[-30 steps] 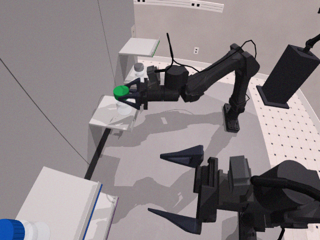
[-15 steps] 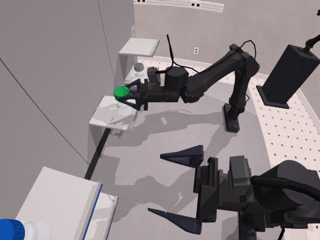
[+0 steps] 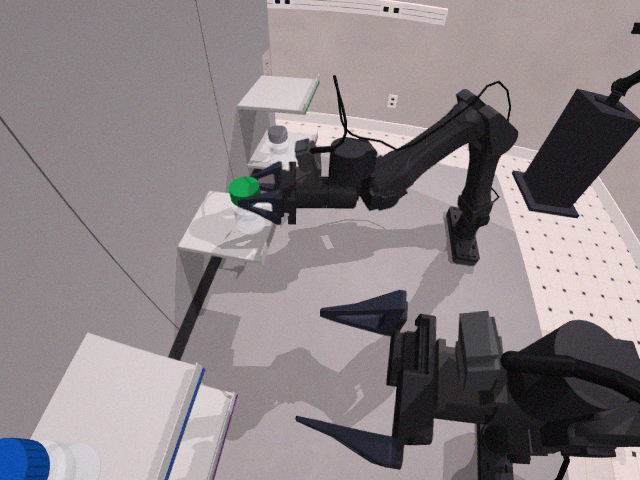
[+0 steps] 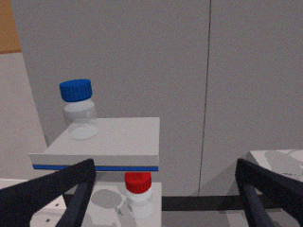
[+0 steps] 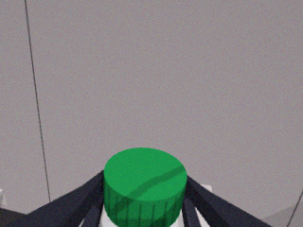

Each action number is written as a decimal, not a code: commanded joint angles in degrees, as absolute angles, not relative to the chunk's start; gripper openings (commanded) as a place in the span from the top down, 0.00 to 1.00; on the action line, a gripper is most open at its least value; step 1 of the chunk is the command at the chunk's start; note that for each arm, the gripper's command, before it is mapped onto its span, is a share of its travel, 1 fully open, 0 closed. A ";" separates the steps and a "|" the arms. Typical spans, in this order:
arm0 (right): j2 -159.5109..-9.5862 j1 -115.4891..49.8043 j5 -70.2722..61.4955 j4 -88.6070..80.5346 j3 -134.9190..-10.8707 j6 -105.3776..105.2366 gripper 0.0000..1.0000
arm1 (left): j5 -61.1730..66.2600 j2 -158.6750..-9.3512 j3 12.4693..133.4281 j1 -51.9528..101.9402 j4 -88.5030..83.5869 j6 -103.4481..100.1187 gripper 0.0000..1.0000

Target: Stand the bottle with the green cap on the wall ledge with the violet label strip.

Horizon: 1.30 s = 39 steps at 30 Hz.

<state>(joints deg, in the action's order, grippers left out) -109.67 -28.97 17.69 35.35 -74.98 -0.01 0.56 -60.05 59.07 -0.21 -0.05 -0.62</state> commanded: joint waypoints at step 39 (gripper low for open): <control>-92.03 -34.24 22.81 43.00 -53.86 0.90 0.11 | 0.02 -59.59 60.85 0.34 0.48 -0.02 0.00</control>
<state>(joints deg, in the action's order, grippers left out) -93.84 -33.78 21.21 41.19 -54.92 0.58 0.56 -60.05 59.07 -0.21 -0.05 -0.62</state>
